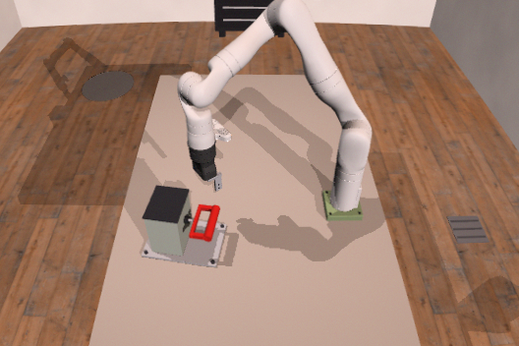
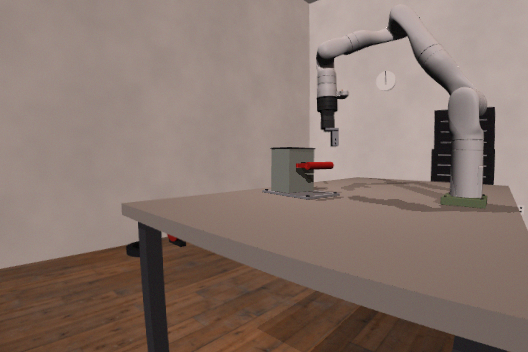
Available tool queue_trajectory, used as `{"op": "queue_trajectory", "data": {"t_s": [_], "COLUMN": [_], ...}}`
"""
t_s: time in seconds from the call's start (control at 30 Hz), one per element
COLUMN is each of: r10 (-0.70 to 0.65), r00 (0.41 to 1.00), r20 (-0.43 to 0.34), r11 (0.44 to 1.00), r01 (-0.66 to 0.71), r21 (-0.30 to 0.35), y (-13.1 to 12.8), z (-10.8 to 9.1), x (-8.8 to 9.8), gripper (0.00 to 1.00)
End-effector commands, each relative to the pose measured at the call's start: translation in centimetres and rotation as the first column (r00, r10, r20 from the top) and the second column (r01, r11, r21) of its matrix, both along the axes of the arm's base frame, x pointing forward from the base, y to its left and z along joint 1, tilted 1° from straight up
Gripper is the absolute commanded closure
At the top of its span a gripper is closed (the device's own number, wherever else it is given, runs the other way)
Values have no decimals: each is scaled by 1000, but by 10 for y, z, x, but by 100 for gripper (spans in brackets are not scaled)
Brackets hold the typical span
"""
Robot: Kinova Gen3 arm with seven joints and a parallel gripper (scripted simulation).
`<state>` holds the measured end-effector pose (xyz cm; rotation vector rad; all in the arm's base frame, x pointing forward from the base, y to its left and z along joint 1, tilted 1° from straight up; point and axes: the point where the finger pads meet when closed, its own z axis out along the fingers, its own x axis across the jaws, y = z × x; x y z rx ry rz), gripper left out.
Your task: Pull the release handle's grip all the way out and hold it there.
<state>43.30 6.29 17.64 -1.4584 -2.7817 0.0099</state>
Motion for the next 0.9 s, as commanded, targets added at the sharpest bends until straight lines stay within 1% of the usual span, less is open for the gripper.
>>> {"op": "queue_trajectory", "data": {"t_s": [0.0,0.03,0.2,0.23,0.37,0.4,0.57,0.6,0.73,0.77,0.87], "r10": [2,47,47,91,91,133,133,174,174,213,213], "r00": [1000,999,999,996,996,991,991,985,985,977,977], "r20": [0,0,0,0,0,1,1,1,1,1,1], "r11": [1000,999,999,996,996,991,991,985,985,977,977], "r01": [-2,-47,-47,-91,-91,-133,-133,-174,-174,-213,-213], "r21": [0,0,0,1,1,1,1,1,1,1,1], "y": [1,6,6,11,11,16,16,21,21,25,25], "z": [0,0,0,0,0,0,0,0,0,-1,-1], "x": [0,1,1,1,1,2,2,2,2,2,2], "gripper": [0,0,0,0,0,0,0,0,0,0,0]}}
